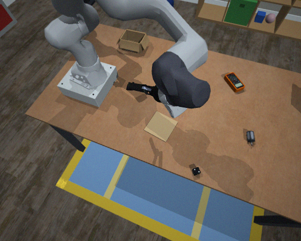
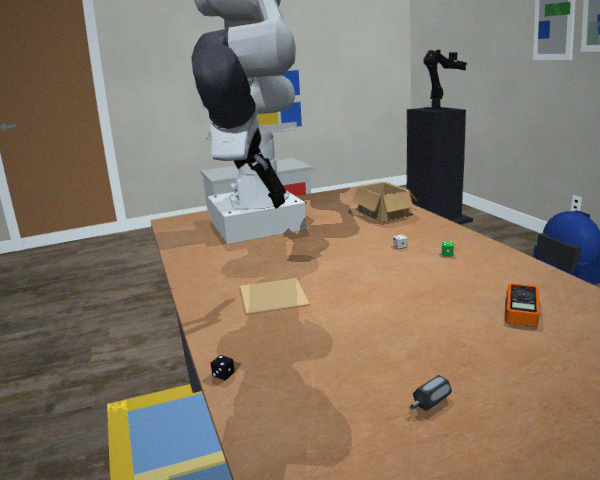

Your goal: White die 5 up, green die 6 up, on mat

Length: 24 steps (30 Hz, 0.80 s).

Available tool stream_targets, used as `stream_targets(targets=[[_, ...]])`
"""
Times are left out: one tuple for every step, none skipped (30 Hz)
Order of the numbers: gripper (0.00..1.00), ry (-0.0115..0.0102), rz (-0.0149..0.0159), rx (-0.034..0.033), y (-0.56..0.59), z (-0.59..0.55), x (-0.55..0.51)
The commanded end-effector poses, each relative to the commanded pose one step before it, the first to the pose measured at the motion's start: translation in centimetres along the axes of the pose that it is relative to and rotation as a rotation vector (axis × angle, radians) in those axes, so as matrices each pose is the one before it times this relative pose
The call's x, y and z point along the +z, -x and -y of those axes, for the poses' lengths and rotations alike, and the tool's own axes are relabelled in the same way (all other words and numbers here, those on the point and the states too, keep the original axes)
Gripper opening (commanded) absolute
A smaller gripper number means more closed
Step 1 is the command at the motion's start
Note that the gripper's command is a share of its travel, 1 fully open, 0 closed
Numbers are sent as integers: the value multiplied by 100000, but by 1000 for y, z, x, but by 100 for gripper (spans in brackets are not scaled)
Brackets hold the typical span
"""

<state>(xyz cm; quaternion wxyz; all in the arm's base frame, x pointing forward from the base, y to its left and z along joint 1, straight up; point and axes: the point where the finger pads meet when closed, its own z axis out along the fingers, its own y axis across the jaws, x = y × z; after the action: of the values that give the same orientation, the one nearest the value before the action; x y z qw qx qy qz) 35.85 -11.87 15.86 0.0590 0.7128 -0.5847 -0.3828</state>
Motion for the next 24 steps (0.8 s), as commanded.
stream_targets(targets=[[100, -11, -7, -3, 2, -1, -7], [100, 0, 0, 0, 0, 0, 0], [100, 0, 0, 0, 0, 0, 0], [100, 0, 0, 0, 0, 0, 0], [100, 0, 0, 0, 0, 0, 0], [100, 0, 0, 0, 0, 0, 0], [100, 0, 0, 0, 0, 0, 0], [100, 0, 0, 0, 0, 0, 0], [100, 0, 0, 0, 0, 0, 0], [100, 0, 0, 0, 0, 0, 0], [100, 0, 0, 0, 0, 0, 0], [100, 0, 0, 0, 0, 0, 0], [100, 0, 0, 0, 0, 0, 0], [100, 0, 0, 0, 0, 0, 0], [100, 0, 0, 0, 0, 0, 0], [100, 0, 0, 0, 0, 0, 0], [100, 0, 0, 0, 0, 0, 0], [100, -50, -36, 19, -20, 24, -16], [100, -325, -233, 125, -132, 154, -101], [100, -806, -576, 310, -326, 382, -250], [100, -1423, -1015, 549, -577, 675, -436], [100, -2114, -1506, 820, -860, 1008, -632], [100, -2826, -2009, 1100, -1153, 1357, -812], [100, -3511, -2490, 1372, -1435, 1699, -953]])
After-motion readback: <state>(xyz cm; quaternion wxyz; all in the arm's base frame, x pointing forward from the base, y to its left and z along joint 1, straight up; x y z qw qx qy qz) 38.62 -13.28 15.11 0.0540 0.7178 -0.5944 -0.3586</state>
